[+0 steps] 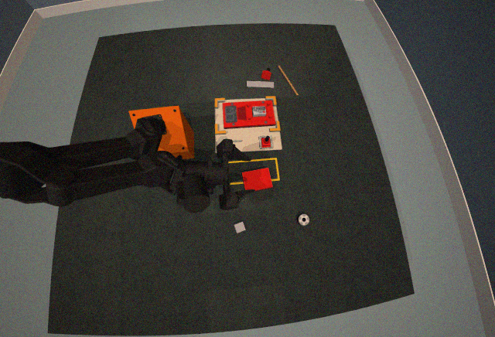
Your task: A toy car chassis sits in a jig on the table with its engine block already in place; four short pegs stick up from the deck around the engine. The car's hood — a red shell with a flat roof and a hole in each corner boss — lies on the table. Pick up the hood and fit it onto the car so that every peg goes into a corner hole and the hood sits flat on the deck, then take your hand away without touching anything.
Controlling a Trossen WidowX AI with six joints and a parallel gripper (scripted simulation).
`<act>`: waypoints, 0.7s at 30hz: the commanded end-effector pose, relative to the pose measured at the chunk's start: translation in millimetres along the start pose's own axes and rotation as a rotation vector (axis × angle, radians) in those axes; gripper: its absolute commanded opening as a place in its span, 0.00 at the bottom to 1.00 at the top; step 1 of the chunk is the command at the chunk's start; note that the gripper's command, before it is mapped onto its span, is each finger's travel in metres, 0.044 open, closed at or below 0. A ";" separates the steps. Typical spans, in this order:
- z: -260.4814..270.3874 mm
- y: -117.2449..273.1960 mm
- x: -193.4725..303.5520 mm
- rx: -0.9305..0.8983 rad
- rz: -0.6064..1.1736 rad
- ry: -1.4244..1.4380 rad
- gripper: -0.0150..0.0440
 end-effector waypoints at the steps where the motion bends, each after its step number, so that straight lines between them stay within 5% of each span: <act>1: -1.0 -1.0 -0.4 0.006 -0.001 0.003 1.00; 4: -1.0 -1.0 -0.4 0.006 -0.001 0.003 1.00; 10: -1.0 -1.0 -0.4 0.006 -0.001 0.003 0.73; 16: -0.5 -18.7 -2.5 0.121 -0.118 0.346 1.00; 21: -2.0 -34.4 -3.9 0.293 -0.208 0.755 1.00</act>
Point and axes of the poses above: the point midway between the two fingers, 35 mm back from their tips, its own y axis back along the fingers, its own z axis across the jaws, x = y × z, the point moved 2 cm from there along y, back along the fingers, and after that the axes turned 4 degrees about y, right-handed, at the moved point
